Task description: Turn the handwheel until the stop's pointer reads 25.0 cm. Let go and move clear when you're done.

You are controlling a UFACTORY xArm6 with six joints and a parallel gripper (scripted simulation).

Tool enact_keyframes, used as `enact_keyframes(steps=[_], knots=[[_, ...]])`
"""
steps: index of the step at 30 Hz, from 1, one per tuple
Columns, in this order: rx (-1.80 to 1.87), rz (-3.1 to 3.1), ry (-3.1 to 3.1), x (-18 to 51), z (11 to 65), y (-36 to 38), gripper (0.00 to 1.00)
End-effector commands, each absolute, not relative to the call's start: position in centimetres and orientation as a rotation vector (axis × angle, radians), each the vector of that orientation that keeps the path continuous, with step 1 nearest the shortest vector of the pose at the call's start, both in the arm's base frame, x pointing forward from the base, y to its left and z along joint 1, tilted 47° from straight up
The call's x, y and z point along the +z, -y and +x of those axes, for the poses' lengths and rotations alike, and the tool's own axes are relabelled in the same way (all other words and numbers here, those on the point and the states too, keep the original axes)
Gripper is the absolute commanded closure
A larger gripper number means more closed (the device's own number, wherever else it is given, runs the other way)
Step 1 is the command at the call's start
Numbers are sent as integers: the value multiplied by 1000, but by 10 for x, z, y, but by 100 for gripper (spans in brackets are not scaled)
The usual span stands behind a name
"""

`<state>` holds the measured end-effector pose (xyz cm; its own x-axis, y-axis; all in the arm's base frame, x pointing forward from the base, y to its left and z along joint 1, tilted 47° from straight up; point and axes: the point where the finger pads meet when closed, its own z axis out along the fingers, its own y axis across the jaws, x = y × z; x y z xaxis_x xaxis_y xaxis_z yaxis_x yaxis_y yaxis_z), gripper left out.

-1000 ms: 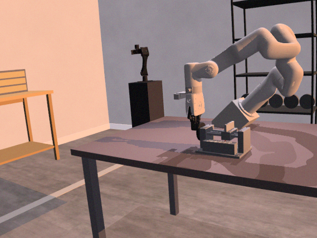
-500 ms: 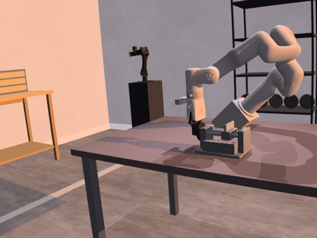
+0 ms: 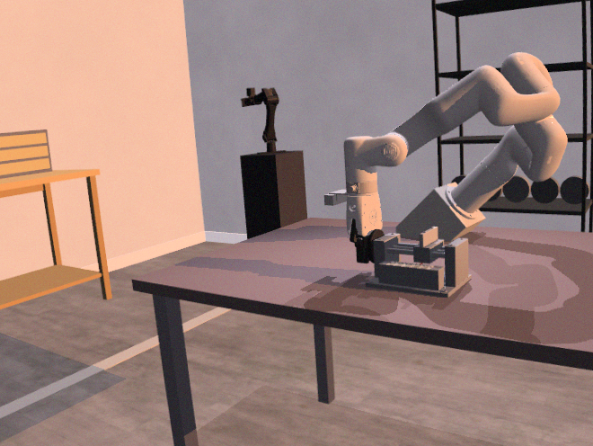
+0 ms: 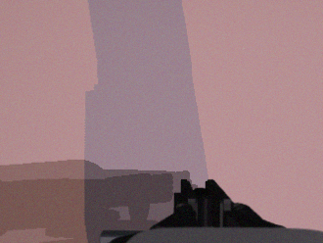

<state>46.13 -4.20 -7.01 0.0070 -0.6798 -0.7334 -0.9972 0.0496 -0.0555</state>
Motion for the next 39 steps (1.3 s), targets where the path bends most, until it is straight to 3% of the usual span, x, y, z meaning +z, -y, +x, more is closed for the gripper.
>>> enact_keyframes(steps=[1,39], knots=[[678,-1690,-1734,-71,467,42,94],[678,-1690,-1734,-39,493,76,94]])
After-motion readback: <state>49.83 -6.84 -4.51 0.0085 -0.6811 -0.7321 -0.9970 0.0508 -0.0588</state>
